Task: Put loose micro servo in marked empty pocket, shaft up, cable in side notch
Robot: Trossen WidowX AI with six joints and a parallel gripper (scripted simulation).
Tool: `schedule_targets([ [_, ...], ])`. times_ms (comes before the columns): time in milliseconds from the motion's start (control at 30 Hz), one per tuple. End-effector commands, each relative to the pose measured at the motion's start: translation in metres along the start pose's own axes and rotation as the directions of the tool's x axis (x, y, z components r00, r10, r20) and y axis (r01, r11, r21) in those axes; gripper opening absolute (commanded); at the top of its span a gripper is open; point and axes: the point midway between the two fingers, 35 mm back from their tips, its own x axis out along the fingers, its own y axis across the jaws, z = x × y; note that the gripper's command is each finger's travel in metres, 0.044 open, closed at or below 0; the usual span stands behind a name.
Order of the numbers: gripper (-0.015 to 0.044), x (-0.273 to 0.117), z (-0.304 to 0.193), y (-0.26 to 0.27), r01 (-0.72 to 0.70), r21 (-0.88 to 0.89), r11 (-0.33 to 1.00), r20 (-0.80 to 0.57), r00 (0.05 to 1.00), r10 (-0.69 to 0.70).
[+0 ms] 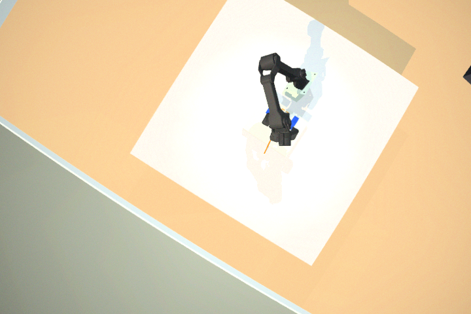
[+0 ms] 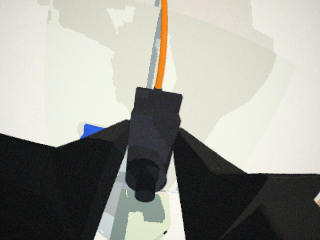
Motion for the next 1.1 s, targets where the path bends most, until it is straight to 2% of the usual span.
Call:
schedule_targets([
  [0, 0.0000, -0.0018, -0.0011, -0.0116, 0.004, -0.009, 1.000, 0.008, 1.000, -0.004],
  [167, 0.0000, -0.0018, -0.0011, -0.0116, 0.004, -0.066, 0.998, 0.008, 1.000, -0.004],
  [533, 0.0000, -0.0018, -0.0011, -0.0116, 0.006, -0.426, 0.905, 0.008, 1.000, -0.004],
  [800, 0.0000, -0.0018, -0.0011, -0.0116, 0.008, -0.658, 0.753, 0.008, 1.000, -0.004],
  [1067, 0.0000, -0.0017, -0.0011, -0.0116, 0.008, -0.840, 0.543, 0.008, 1.000, -0.004],
])
